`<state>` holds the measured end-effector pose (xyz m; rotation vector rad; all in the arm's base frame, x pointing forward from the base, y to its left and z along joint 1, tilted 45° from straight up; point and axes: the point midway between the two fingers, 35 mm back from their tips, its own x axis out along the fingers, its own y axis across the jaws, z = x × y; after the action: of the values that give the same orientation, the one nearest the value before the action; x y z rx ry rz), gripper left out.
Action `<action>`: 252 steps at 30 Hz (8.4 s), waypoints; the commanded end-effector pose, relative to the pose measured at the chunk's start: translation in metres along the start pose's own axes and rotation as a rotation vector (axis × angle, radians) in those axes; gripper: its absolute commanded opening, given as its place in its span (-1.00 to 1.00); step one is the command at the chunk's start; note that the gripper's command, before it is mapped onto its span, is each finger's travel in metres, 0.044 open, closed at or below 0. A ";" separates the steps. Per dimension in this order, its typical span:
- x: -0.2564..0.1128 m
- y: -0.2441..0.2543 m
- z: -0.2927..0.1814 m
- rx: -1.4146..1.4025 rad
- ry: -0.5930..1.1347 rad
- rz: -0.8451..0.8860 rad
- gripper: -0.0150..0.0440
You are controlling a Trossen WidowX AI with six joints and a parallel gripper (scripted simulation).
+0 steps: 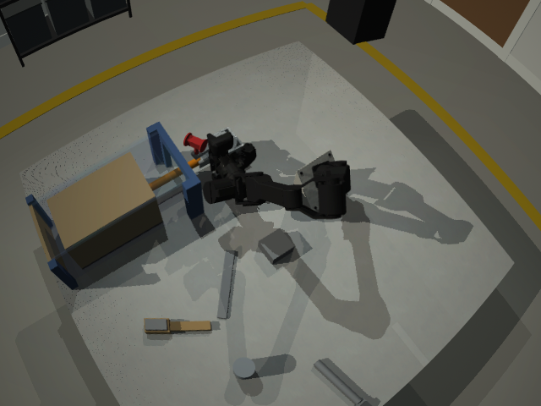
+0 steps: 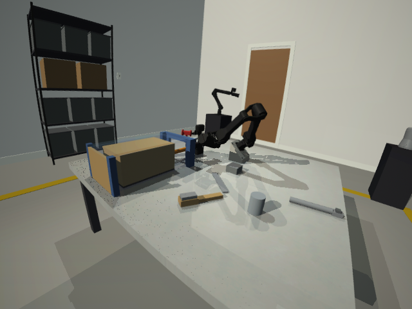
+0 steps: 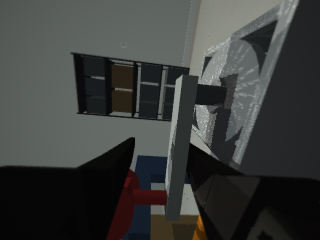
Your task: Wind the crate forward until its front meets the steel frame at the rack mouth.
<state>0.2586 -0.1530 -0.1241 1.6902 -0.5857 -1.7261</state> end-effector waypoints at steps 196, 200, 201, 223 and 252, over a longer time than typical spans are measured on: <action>0.009 0.069 0.007 -2.478 2.402 0.671 1.00; 0.009 0.069 0.007 -2.478 2.402 0.671 1.00; 0.009 0.069 0.007 -2.478 2.402 0.671 1.00; -0.005 0.065 0.020 -2.564 2.484 1.227 1.00; -0.004 -0.004 0.020 -2.561 2.485 1.231 1.00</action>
<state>0.2397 -0.1535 -0.1205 0.4284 -3.0042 -3.4235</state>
